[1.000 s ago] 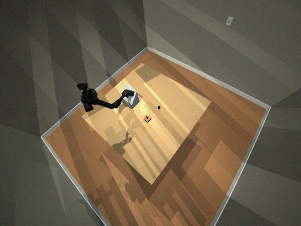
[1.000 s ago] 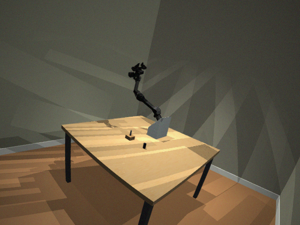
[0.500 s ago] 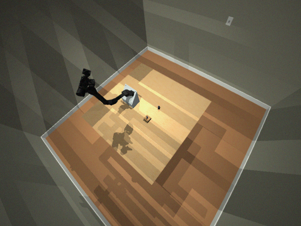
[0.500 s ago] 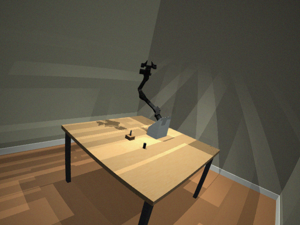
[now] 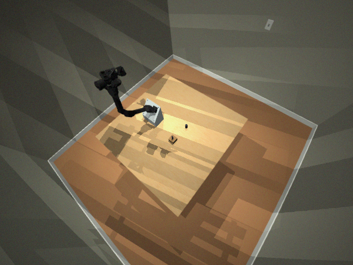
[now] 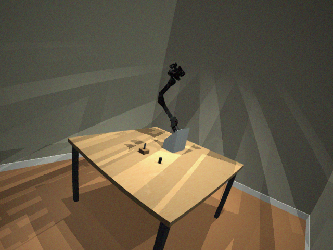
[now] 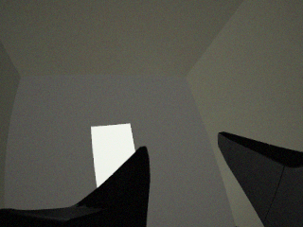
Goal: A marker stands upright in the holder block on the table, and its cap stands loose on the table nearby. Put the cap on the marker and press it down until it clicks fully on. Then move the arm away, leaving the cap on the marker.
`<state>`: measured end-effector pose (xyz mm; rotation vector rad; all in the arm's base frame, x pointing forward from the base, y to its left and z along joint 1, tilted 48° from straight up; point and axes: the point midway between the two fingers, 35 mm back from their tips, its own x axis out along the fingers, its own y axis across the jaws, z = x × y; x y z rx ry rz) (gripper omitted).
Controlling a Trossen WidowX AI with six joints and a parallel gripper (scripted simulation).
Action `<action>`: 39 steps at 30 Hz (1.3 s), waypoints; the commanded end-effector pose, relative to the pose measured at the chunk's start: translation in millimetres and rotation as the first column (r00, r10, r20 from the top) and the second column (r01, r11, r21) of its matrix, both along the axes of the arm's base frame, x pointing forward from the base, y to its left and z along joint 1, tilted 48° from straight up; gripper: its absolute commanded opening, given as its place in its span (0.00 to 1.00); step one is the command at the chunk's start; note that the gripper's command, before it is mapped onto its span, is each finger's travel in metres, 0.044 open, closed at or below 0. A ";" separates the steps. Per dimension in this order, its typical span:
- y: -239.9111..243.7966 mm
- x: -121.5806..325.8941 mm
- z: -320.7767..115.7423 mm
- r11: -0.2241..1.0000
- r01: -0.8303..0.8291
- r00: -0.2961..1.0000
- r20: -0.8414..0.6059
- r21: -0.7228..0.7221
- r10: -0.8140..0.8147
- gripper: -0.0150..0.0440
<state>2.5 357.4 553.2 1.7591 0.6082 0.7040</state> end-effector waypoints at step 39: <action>-40.2 379.7 -444.6 -0.347 0.151 0.964 0.215 -0.926 -0.156 0.66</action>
